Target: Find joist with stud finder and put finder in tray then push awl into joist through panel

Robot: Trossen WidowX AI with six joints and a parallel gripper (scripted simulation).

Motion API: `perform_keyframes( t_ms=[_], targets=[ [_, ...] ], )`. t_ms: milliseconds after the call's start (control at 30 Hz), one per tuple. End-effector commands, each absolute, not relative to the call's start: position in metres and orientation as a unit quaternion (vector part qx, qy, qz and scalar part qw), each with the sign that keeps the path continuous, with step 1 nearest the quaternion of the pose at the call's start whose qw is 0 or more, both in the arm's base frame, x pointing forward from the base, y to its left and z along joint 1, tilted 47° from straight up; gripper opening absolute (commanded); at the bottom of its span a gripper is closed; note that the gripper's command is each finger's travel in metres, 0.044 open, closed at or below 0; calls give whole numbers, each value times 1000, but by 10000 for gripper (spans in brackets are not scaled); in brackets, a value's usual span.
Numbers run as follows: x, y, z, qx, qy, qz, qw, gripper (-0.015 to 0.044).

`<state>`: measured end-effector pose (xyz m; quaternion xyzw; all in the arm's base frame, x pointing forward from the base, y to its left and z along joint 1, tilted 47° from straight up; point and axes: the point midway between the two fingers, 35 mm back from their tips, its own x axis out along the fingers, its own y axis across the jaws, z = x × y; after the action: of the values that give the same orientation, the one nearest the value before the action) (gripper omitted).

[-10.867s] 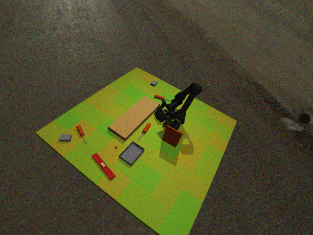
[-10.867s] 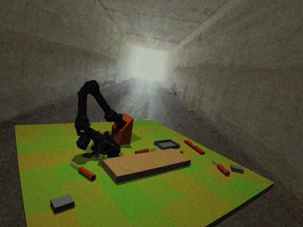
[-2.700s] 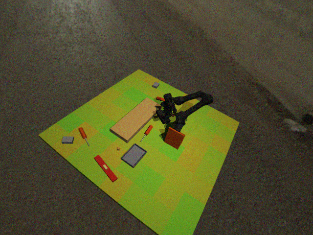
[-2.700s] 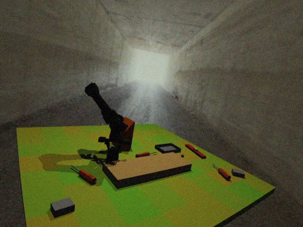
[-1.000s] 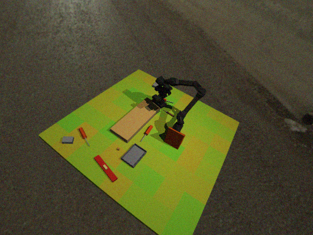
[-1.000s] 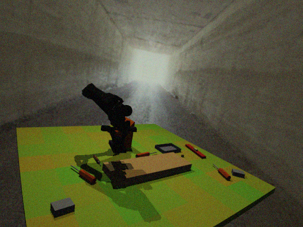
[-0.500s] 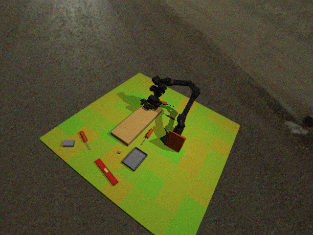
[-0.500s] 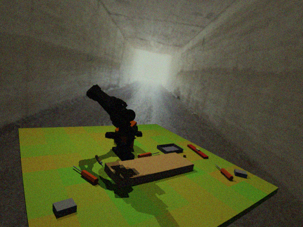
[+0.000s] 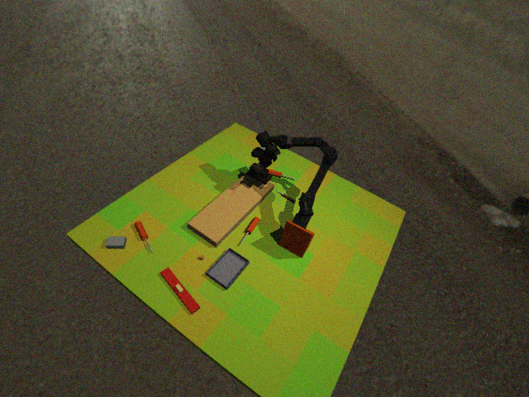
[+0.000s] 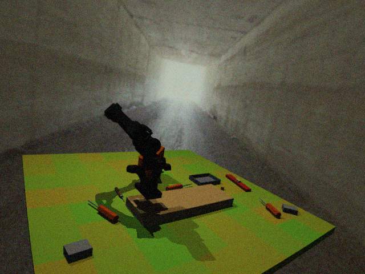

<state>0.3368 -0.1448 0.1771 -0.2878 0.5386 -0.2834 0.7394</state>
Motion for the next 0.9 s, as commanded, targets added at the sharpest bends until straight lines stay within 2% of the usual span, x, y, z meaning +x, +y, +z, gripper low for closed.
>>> perform_keyframes(
  t_ms=[0,867],
  targets=[
    [338,-148,172,-289,539,-279,741,0],
    [337,-179,145,-291,537,-280,740,0]
  ],
)
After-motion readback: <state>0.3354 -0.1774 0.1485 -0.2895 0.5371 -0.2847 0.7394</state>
